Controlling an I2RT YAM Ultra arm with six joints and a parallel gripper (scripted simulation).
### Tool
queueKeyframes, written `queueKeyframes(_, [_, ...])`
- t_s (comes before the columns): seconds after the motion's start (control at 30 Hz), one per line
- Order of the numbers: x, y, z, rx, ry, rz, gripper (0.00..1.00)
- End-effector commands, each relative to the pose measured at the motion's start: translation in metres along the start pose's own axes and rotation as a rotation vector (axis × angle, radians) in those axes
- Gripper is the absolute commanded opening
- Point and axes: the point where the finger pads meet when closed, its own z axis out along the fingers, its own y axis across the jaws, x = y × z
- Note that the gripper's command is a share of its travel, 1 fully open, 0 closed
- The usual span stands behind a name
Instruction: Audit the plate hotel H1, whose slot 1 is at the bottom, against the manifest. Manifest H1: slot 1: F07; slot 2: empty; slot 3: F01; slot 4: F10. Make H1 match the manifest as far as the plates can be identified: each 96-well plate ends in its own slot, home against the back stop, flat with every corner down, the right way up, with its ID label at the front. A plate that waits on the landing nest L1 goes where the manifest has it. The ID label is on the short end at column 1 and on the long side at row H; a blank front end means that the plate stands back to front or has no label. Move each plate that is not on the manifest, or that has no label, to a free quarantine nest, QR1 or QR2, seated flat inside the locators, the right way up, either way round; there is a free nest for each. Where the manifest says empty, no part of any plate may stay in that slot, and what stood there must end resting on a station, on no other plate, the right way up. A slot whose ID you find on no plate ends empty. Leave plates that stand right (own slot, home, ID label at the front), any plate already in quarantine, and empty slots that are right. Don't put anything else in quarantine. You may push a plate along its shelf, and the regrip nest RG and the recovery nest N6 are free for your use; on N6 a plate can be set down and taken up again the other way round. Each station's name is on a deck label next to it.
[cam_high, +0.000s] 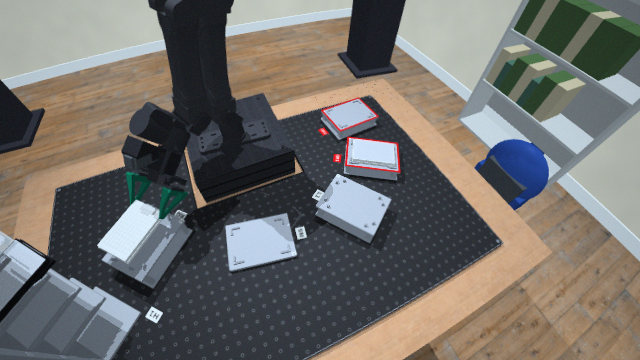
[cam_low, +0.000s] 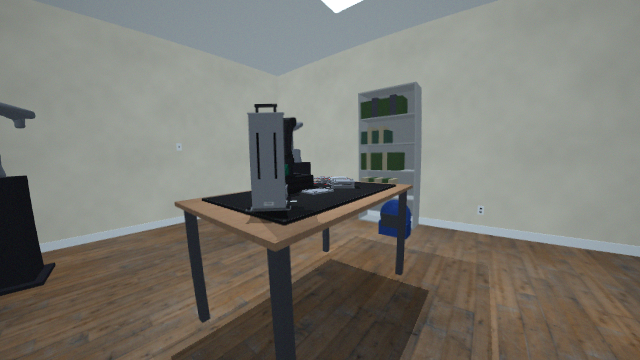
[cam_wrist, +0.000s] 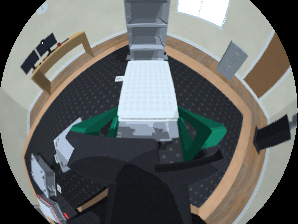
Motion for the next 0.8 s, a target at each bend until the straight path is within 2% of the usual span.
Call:
queueKeyframes(0.0, [-0.003, 0.000, -0.001, -0.005, 0.003, 0.000, 0.86])
queueKeyframes(0.77, [-0.021, 0.000, -0.011, -0.005, 0.003, 0.000, 0.86])
